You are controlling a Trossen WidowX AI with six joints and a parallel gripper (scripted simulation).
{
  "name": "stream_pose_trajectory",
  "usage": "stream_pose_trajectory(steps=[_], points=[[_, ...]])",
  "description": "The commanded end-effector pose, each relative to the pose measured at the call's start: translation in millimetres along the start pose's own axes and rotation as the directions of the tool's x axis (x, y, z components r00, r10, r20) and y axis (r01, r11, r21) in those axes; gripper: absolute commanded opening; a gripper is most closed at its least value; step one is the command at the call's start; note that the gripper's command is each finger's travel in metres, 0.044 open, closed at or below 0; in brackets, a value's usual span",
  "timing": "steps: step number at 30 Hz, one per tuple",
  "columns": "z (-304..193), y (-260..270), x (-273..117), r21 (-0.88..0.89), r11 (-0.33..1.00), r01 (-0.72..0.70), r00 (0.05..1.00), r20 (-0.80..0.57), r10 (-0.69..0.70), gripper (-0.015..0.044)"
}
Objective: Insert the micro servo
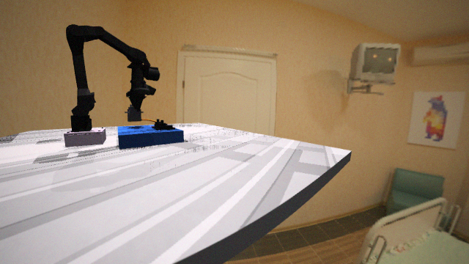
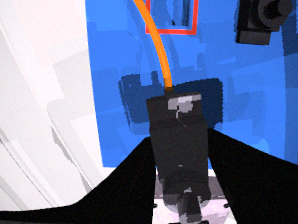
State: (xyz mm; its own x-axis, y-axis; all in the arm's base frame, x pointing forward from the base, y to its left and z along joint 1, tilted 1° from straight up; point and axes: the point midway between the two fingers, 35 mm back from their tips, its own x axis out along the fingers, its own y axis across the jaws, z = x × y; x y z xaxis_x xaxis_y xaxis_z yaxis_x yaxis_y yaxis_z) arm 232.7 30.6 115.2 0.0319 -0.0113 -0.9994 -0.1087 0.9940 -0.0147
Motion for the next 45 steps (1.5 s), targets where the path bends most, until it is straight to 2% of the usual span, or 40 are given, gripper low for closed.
stream_pose_trajectory(steps=[1, 12, 38, 45], points=[[1, 0, -1, 0.157, 0.988, -0.002, 1.0, 0.005, 0.002, 0.0], [5, 0, -1, 0.18, 0.984, -0.002, 1.0, 0.006, 0.001, 0.0], [103, -19, -4, 0.18, 0.984, -0.002, 1.0, 0.015, 0.0, 0.0], [109, -20, -3, 0.18, 0.984, -0.002, 1.0, 0.015, -0.001, 0.0]])
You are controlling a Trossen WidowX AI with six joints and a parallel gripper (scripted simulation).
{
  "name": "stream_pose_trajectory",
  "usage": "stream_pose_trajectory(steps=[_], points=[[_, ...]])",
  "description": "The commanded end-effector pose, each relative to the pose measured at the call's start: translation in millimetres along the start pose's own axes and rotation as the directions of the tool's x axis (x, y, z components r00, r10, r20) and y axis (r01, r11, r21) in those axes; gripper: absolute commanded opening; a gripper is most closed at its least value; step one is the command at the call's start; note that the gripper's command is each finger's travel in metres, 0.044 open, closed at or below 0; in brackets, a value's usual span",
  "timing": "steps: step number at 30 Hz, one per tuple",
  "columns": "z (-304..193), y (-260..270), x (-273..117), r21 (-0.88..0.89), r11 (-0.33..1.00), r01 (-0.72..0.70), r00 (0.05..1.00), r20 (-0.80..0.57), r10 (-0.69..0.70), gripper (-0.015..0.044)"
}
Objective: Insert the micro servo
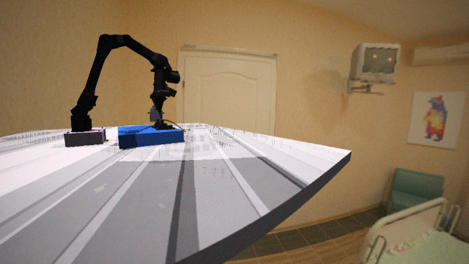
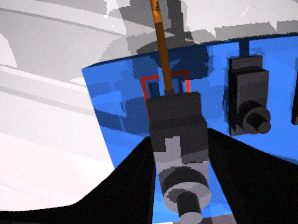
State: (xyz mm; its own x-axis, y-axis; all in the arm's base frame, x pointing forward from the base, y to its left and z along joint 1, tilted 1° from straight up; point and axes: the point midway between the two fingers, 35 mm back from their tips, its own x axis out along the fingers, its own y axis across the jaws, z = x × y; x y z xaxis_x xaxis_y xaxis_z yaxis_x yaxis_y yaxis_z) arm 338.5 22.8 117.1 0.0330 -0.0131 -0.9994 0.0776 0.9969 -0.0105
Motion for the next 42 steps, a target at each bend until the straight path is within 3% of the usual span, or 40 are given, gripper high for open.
stream_pose_trajectory(steps=[1, 42], points=[[4, 0, -4, -0.005, 1.0, -0.004, 1.0, 0.014, 0.004, 0.0], [5, 1, 29, -0.005, 1.0, -0.004, 1.0, 0.014, 0.004, 0.0]])
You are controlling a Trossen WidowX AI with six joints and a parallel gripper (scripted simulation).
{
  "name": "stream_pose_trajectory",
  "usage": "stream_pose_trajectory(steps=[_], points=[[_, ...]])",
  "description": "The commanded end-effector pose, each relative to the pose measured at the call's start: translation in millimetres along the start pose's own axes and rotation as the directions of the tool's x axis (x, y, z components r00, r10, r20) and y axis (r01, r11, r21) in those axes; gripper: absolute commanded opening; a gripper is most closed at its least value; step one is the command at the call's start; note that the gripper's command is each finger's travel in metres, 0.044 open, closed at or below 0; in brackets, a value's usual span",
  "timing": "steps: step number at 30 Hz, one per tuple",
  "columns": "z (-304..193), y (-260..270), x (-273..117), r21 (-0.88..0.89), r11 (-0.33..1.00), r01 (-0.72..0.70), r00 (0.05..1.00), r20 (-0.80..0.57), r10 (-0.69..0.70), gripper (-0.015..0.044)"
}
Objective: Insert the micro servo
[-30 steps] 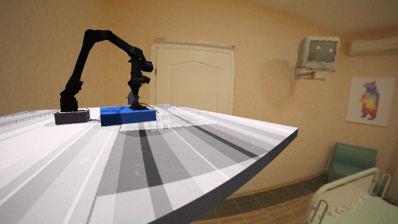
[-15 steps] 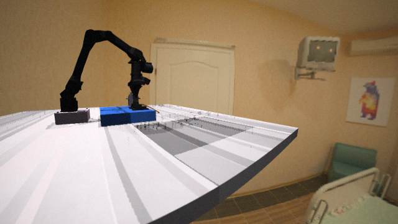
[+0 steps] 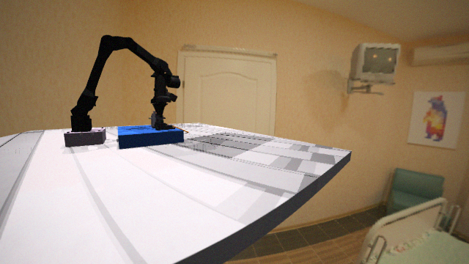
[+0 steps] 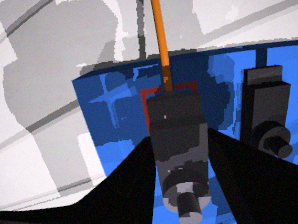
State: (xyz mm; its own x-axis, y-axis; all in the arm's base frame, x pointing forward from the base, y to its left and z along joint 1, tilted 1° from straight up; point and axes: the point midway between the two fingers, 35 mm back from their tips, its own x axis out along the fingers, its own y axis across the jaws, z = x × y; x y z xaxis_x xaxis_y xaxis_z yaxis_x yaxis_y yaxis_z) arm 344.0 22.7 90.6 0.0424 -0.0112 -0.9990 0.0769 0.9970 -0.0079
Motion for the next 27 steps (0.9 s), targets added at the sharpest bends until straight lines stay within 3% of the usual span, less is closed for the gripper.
stream_pose_trajectory(steps=[1, 27], points=[[0, 0, 3, -0.005, 1.0, -0.001, 1.0, 0.005, 0.001, 0.0], [0, 0, 29, -0.005, 1.0, -0.001, 1.0, 0.005, 0.001, 0.0]])
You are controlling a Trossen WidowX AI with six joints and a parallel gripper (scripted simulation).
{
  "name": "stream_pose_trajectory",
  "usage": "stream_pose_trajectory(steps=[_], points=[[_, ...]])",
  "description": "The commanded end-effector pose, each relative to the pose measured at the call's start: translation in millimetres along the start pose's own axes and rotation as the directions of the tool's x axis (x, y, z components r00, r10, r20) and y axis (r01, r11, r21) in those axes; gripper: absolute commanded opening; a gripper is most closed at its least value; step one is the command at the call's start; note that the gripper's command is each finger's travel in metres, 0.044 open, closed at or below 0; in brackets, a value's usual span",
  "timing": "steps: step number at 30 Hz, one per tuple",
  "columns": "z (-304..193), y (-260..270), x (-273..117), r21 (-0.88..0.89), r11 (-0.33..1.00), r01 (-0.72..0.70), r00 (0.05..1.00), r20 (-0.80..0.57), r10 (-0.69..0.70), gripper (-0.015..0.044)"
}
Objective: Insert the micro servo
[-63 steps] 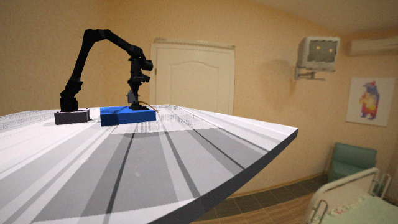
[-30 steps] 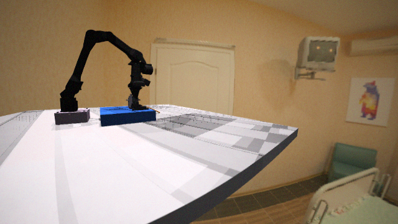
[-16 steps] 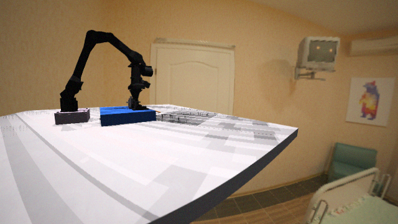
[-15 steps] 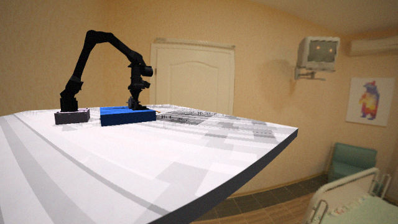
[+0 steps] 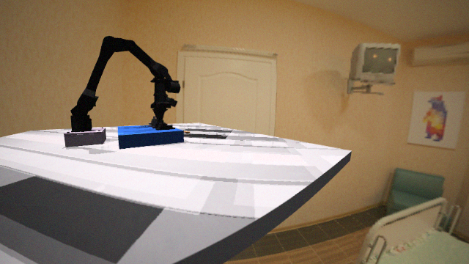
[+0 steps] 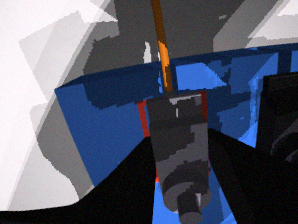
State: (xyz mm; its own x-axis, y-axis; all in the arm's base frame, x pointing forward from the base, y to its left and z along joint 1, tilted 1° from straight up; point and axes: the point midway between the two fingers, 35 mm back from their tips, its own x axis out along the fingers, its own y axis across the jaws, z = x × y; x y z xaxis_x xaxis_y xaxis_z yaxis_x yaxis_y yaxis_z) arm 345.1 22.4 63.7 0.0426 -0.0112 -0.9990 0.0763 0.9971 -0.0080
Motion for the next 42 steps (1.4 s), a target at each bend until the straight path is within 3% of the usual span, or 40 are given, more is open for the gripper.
stream_pose_trajectory(steps=[1, 11, 18, 25, 32, 42], points=[[0, 0, 3, -0.004, 1.0, -0.001, 1.0, 0.004, 0.001, 0.0], [0, 0, 13, -0.004, 1.0, -0.001, 1.0, 0.004, 0.001, 0.0], [-1, 0, 11, -0.004, 1.0, -0.001, 1.0, 0.004, 0.001, 0.0184], [-2, 0, -21, -0.004, 1.0, -0.001, 1.0, 0.004, 0.001, 0.0187], [-4, -1, -24, -0.004, 1.0, -0.001, 1.0, 0.004, 0.001, 0.0187], [-80, 1, -74, -0.005, 1.0, -0.003, 1.0, -0.001, 0.003, 0.044]])
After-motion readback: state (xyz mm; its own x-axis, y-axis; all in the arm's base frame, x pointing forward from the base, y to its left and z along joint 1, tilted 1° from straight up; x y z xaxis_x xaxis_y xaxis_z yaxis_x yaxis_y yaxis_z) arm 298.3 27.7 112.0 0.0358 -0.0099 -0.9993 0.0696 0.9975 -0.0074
